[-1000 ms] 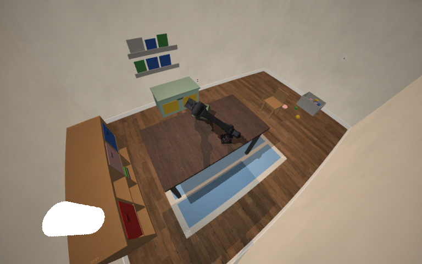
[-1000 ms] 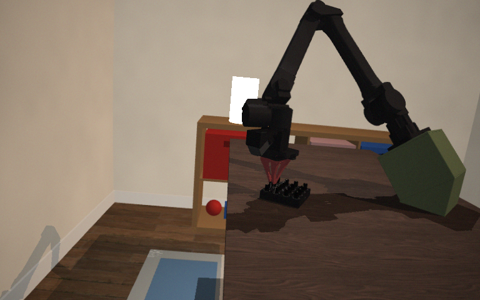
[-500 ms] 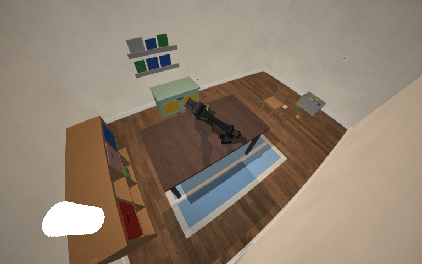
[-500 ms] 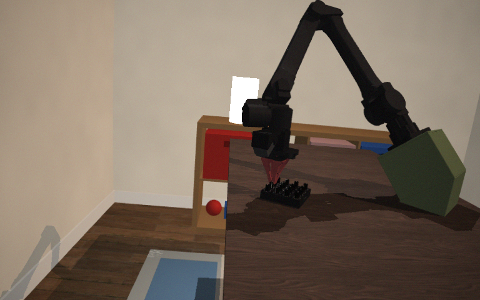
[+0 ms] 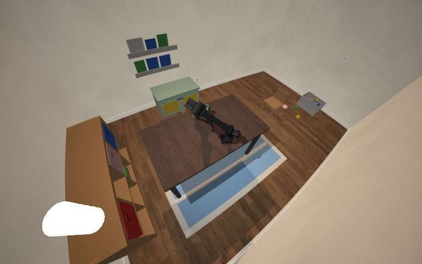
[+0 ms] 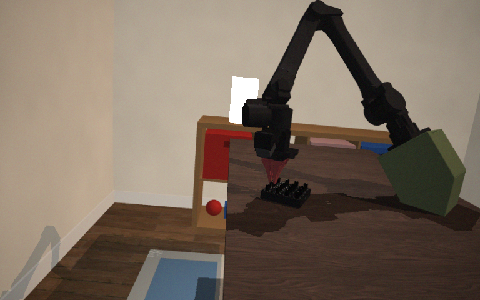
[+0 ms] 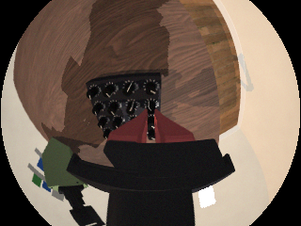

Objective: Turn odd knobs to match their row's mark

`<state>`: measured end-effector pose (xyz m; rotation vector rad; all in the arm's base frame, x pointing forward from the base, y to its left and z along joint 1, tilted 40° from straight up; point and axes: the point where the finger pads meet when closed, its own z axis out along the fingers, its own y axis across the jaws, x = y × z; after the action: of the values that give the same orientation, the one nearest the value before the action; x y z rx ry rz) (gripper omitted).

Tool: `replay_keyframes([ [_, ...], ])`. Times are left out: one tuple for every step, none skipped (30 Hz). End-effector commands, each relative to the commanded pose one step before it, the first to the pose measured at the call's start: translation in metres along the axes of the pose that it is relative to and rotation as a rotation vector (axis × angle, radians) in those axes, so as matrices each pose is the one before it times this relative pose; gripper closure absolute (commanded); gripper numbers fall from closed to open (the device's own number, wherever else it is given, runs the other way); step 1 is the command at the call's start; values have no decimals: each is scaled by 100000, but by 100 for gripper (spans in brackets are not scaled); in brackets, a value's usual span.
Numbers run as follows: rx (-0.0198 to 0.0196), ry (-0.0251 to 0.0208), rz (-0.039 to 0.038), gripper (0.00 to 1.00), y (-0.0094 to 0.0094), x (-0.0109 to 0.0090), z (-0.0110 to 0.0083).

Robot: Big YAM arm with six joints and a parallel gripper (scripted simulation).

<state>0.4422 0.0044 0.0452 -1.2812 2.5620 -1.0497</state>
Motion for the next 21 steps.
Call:
replay_keyframes([
  [598, -1168, 1407, 92, -1646, -607, 310],
  [0, 0, -7, 92, 0, 0, 0],
  [0, 0, -1, 92, 0, 0, 0],
  [0, 0, 0, 92, 0, 0, 0],
  [0, 0, 0, 92, 0, 0, 0],
  [0, 0, 0, 92, 0, 0, 0],
  [0, 0, 0, 92, 0, 0, 0],
  [0, 0, 0, 92, 0, 0, 0],
  [0, 0, 0, 92, 0, 0, 0],
  [0, 0, 0, 92, 0, 0, 0],
  [0, 0, 0, 92, 0, 0, 0],
  [-2, -2, 0, 92, 0, 0, 0],
  [0, 0, 0, 92, 0, 0, 0],
  [0, 0, 0, 92, 0, 0, 0],
  [0, 0, 0, 82, 0, 0, 0],
  [0, 0, 22, 82, 0, 0, 0],
  [0, 0, 173, 82, 0, 0, 0],
  [38, 39, 47, 82, -7, 7, 0],
  [1, 1, 0, 82, 0, 0, 0],
  [0, 0, 0, 82, 0, 0, 0],
  [0, 0, 0, 82, 0, 0, 0],
])
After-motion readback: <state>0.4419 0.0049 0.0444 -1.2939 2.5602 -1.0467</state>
